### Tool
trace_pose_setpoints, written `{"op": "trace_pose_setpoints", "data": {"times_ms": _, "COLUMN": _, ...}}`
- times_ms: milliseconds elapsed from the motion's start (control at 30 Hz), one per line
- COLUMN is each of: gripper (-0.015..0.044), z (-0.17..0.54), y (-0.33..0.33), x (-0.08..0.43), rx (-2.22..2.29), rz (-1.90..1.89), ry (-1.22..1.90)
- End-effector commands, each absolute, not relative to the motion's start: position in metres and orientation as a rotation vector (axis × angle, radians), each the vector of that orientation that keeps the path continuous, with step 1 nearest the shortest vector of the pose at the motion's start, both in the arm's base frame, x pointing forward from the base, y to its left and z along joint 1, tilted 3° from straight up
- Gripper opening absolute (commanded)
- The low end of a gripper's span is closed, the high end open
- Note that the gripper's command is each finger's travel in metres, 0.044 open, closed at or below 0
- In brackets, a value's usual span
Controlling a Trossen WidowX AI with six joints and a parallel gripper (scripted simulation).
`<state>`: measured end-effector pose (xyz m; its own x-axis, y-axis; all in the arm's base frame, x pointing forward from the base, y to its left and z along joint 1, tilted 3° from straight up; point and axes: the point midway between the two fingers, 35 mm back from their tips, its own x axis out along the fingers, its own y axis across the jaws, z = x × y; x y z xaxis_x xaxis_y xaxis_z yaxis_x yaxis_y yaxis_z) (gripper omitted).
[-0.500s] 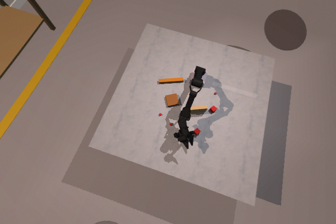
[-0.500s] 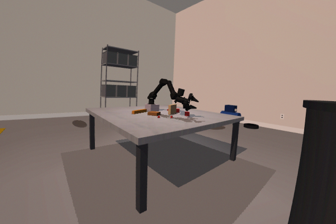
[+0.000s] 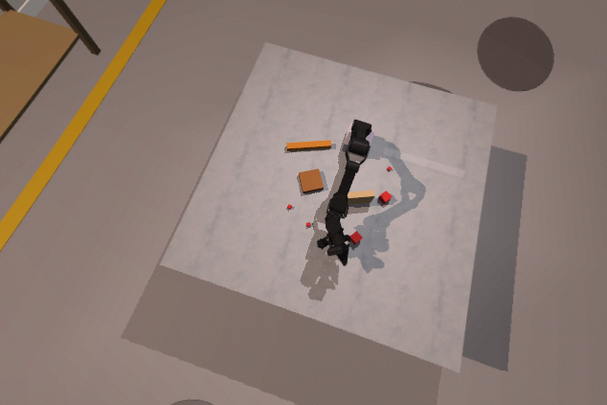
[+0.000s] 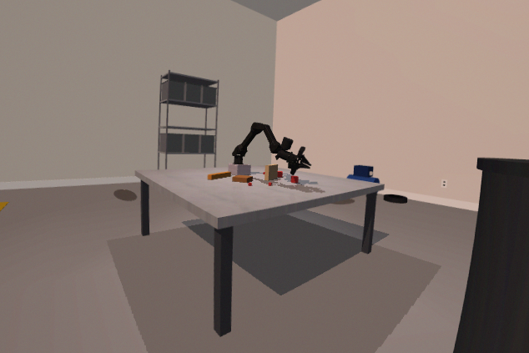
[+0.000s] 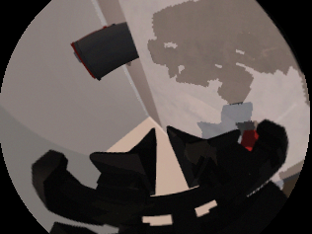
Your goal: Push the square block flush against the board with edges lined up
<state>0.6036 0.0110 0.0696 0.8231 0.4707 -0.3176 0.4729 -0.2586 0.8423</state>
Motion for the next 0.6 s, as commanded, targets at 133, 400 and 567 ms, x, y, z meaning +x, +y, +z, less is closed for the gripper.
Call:
{"op": "trace_pose_setpoints", "data": {"times_ms": 133, "gripper": 0.0, "z": 0.067, "y": 0.02, "x": 0.592, "rx": 1.695, "rz": -0.061, "ry": 0.748}}
{"op": "trace_pose_setpoints", "data": {"times_ms": 400, "gripper": 0.0, "z": 0.063, "y": 0.028, "x": 0.576, "rx": 1.489, "rz": -0.085, "ry": 0.806}}
{"op": "trace_pose_setpoints", "data": {"times_ms": 567, "gripper": 0.0, "z": 0.062, "y": 0.032, "x": 0.566, "rx": 1.374, "rz": -0.094, "ry": 0.844}}
